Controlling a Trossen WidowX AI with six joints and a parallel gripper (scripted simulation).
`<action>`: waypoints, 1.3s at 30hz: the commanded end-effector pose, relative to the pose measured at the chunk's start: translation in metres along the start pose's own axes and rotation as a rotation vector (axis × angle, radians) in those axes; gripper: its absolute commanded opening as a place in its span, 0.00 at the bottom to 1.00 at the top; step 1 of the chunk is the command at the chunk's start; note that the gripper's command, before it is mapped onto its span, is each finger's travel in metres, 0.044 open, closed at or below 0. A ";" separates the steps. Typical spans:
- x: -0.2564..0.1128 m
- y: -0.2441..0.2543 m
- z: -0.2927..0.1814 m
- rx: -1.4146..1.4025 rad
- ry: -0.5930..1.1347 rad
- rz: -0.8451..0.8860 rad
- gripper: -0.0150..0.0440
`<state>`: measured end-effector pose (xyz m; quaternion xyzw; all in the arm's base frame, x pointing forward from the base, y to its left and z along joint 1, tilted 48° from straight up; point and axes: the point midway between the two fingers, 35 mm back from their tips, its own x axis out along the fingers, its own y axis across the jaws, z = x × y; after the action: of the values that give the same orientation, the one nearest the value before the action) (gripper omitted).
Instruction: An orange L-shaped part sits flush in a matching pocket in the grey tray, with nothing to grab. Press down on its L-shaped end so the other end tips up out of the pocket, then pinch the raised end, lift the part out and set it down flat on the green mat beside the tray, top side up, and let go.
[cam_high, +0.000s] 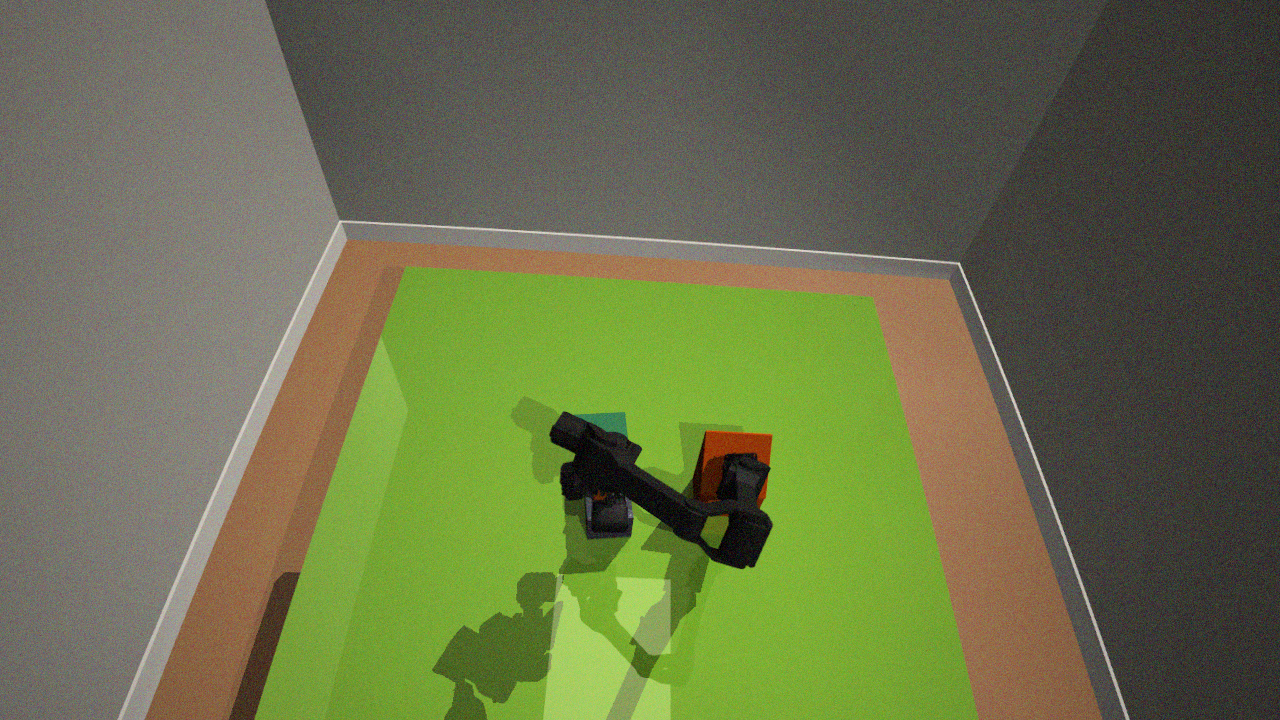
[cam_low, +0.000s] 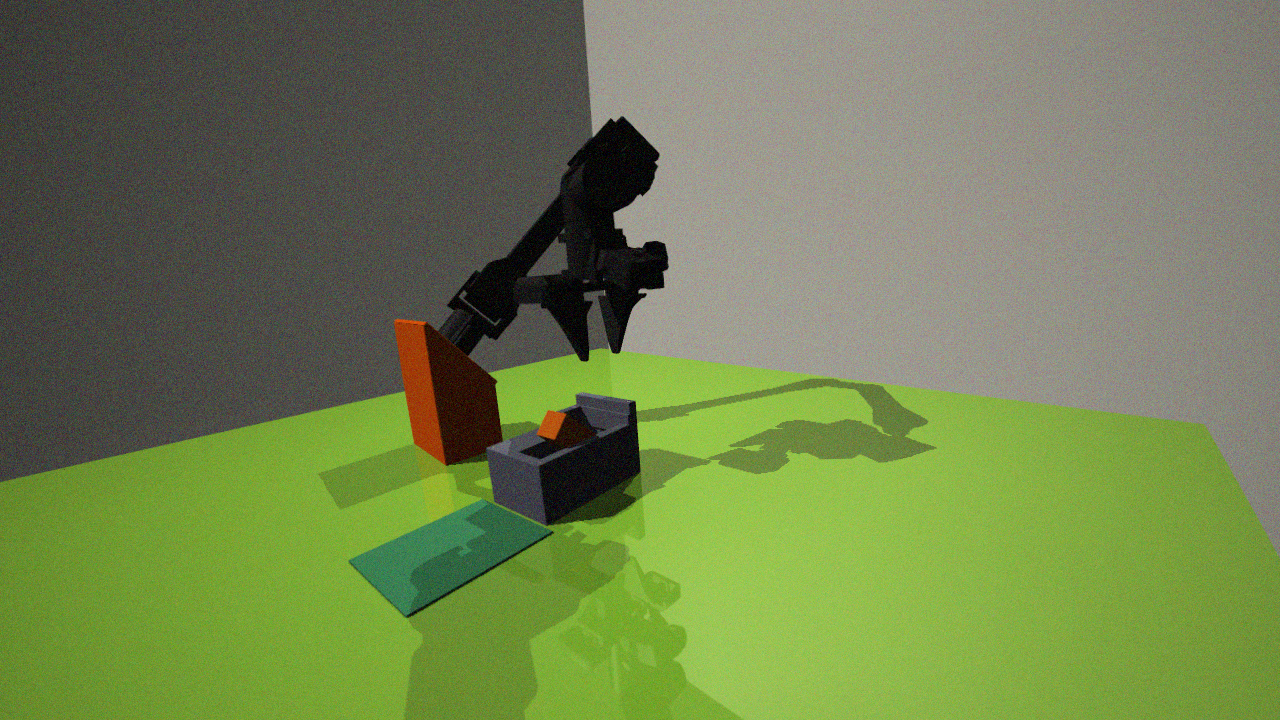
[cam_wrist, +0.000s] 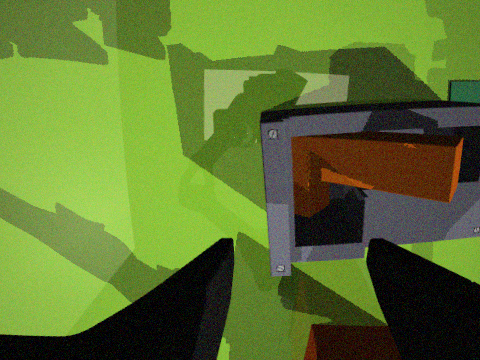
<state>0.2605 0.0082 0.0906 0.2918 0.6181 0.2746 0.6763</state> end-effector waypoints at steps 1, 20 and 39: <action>-0.001 -0.010 0.004 0.193 -0.002 -0.004 0.73; -0.004 -0.073 0.015 1.496 -0.001 -0.009 0.73; 0.035 -0.073 0.015 1.495 -0.001 -0.007 0.73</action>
<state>0.2798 -0.0200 0.0174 0.6704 0.6406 -0.2210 0.3022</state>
